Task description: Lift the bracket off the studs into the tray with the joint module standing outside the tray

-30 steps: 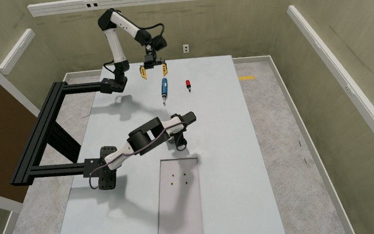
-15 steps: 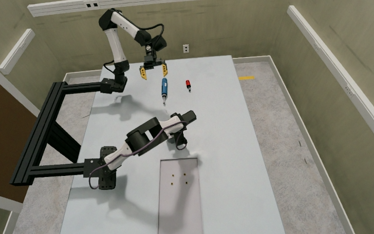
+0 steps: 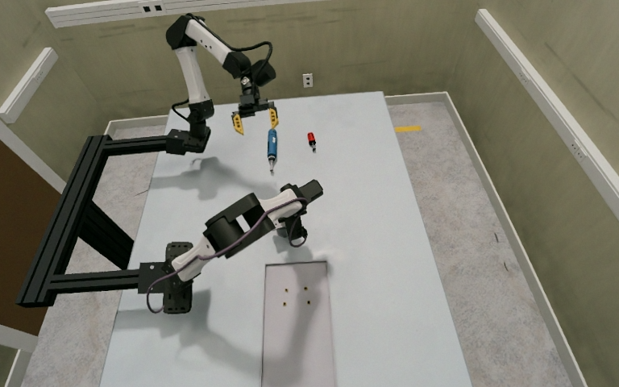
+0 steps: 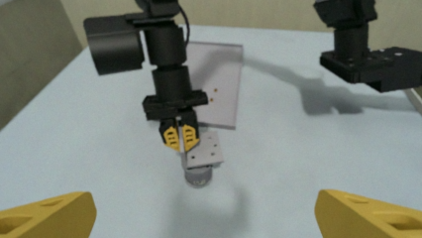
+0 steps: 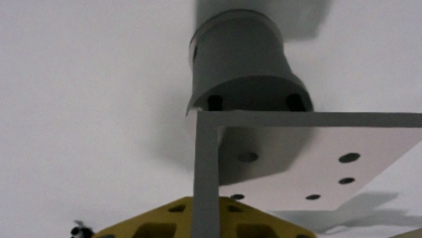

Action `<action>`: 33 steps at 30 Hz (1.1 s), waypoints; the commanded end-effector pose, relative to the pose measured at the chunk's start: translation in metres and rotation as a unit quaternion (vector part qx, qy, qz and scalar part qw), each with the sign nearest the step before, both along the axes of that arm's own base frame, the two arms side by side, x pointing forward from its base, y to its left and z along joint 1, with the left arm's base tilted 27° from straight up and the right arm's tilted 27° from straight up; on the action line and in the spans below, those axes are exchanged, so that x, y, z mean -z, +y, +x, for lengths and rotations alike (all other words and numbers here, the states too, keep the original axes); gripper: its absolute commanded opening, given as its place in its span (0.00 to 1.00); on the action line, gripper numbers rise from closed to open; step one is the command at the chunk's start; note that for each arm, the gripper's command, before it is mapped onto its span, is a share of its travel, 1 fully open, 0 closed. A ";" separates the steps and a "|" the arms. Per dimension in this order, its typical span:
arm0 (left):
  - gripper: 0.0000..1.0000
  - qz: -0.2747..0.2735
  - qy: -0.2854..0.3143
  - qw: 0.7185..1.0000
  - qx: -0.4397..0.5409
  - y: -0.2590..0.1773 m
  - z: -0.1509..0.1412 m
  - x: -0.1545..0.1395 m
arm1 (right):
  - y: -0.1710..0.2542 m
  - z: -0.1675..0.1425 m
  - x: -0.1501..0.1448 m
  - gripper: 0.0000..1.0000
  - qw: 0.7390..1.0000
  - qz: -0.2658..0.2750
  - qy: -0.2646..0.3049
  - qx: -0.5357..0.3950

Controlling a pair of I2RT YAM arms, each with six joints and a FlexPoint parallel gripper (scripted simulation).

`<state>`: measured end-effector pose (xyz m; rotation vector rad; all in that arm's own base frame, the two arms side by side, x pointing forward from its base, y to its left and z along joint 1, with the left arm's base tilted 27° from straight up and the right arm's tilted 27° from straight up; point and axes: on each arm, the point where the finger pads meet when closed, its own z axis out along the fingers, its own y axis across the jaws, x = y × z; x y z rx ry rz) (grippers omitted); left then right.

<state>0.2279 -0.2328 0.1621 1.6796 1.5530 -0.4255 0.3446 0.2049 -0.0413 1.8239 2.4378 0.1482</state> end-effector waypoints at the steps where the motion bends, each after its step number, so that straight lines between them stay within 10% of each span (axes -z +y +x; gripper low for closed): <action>1: 1.00 0.002 -0.012 1.000 -0.026 -0.010 0.016 -0.008 | 0.021 0.005 -0.038 0.00 0.999 0.022 -0.028 -0.005; 16: 1.00 0.025 -0.022 0.990 -0.139 -0.132 0.061 0.007 | -0.007 0.025 -0.064 0.00 0.999 0.037 -0.031 -0.023; 33: 1.00 0.006 -0.041 0.983 -0.179 -0.297 -0.010 0.079 | -0.237 0.063 -0.101 0.00 0.996 0.055 -0.059 0.044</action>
